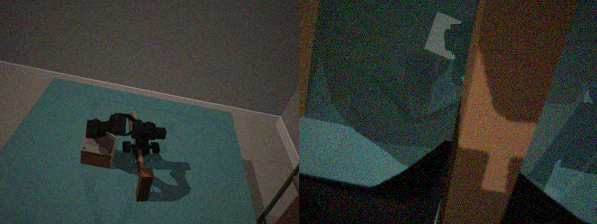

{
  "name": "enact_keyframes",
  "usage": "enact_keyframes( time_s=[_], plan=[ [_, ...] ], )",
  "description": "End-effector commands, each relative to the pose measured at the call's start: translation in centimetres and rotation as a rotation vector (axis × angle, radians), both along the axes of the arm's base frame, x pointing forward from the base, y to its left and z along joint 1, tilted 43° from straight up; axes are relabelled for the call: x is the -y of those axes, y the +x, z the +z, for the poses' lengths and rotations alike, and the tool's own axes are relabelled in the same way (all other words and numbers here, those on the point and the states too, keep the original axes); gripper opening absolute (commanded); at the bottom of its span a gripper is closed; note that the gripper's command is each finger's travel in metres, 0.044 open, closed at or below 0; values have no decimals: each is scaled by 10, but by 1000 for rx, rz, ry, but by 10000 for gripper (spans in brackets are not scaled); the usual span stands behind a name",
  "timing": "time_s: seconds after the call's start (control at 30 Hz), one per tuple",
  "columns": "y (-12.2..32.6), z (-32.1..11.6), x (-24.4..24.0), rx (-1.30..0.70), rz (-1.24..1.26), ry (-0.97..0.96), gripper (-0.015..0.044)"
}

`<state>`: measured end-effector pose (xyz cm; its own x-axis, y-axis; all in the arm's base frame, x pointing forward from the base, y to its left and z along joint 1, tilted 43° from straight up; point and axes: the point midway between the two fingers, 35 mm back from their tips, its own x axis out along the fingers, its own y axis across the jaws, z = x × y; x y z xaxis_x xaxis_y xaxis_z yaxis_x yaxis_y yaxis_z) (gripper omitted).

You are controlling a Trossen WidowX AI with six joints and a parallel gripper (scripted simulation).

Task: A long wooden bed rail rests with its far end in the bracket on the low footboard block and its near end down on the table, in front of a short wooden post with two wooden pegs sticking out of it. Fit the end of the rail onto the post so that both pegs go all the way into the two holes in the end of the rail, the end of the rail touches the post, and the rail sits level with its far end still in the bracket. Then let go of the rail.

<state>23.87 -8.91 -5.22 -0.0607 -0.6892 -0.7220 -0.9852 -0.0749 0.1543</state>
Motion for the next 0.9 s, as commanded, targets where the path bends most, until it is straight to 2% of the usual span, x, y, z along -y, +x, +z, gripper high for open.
enact_keyframes(
  time_s=[0.0,0.87],
  plan=[
    [3,4,-5,13,8,12,0],
    [2,4,-5,13,8,12,0]
  ],
)
